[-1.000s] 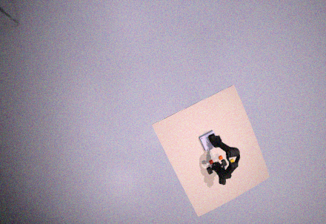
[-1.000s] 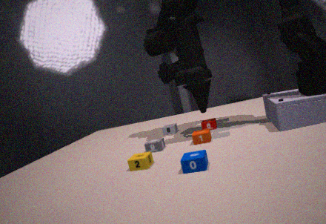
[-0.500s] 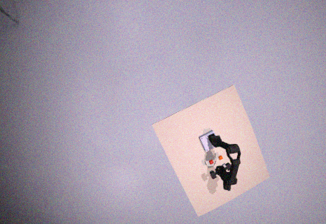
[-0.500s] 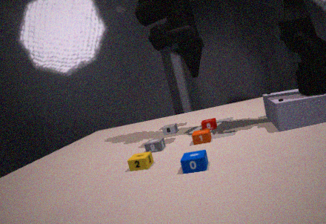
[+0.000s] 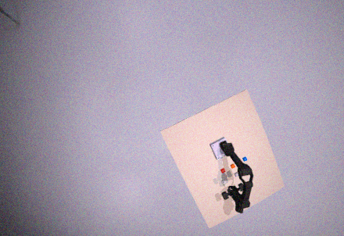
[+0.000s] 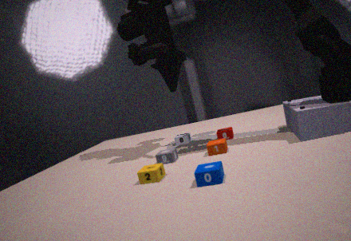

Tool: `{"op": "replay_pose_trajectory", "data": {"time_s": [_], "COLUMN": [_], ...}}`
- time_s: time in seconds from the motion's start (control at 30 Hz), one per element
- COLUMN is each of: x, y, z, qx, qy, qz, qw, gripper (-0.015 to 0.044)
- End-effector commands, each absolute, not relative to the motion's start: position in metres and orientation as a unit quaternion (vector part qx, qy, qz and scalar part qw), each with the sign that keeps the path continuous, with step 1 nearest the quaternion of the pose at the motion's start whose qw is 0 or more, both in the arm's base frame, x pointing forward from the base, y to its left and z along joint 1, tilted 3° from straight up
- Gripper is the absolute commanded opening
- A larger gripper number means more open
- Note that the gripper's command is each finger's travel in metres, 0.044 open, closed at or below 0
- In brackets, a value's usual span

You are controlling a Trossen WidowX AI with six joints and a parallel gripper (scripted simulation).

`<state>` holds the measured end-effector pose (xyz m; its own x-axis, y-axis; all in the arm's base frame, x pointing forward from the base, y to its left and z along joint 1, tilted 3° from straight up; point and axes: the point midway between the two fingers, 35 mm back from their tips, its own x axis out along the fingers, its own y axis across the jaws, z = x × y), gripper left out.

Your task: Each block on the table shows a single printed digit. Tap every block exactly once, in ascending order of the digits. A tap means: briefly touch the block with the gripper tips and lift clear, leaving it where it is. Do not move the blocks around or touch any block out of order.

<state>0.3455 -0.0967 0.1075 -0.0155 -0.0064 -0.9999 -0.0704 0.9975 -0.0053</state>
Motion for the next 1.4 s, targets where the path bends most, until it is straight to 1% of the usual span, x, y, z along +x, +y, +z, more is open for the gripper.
{"op": "replay_pose_trajectory", "data": {"time_s": [0.0,0.2,1.03,1.37], "x": [0.352,0.351,0.350,0.350], "y": [-0.100,-0.100,-0.100,-0.100], "z": [0.105,0.030,-0.002,-0.003], "qx": [-0.030,-0.030,-0.030,-0.030], "qy": [0.711,0.711,0.711,0.711], "qz": [0.024,0.024,0.024,0.024], "qw": [0.702,0.702,0.702,0.702], "gripper": [0.0020,0.0020,0.0020,0.0020]}}
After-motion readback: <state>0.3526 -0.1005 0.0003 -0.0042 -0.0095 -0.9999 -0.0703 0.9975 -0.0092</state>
